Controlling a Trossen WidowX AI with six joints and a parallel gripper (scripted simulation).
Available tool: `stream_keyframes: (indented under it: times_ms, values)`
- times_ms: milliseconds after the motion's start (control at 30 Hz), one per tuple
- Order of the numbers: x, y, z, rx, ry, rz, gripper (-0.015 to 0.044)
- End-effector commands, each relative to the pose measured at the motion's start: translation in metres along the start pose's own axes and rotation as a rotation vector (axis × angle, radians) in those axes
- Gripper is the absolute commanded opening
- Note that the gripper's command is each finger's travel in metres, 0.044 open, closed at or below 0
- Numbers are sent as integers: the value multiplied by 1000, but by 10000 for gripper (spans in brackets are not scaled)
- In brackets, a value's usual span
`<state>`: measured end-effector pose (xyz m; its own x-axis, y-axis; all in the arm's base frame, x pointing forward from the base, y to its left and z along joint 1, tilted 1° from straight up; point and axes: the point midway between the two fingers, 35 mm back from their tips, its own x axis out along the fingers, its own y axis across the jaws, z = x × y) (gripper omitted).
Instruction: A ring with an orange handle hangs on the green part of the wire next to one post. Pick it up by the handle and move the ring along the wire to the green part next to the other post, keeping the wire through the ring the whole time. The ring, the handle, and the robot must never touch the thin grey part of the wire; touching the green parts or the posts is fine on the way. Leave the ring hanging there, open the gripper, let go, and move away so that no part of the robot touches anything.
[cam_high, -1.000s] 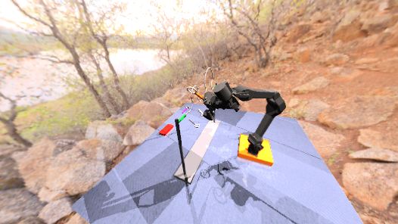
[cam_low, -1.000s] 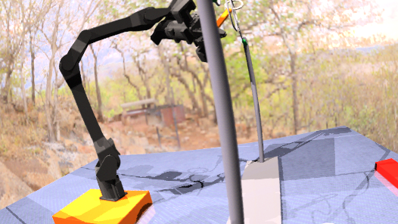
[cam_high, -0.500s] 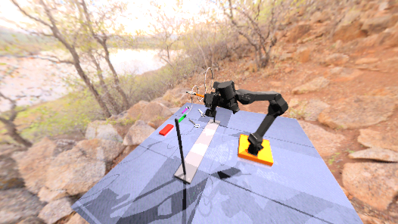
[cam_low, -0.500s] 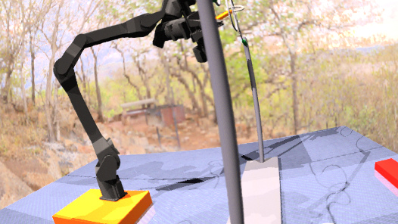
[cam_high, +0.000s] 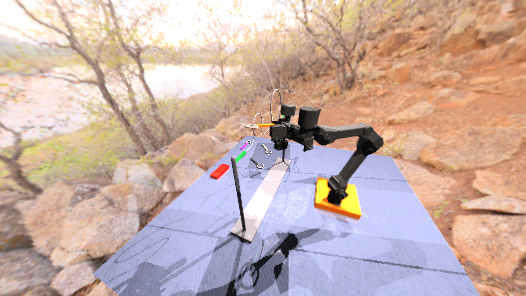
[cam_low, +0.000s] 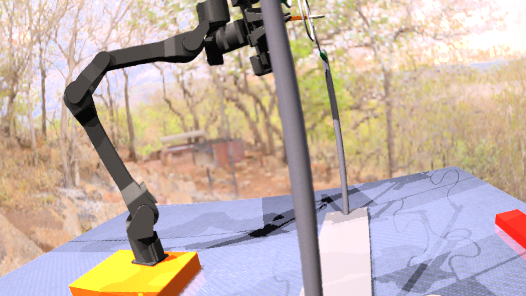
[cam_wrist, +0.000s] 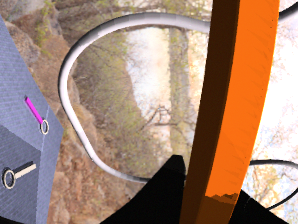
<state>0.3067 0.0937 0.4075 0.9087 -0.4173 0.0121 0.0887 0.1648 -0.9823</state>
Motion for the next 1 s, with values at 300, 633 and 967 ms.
stream_keyframes:
  times_ms: [300, 633, 967]
  values:
    - [0, -20, -2, -226, -24, -137, -150]
    - [1, -19, -4, -302, -32, -181, -150]
    - [3, -3, -10, -240, -23, -147, -150]
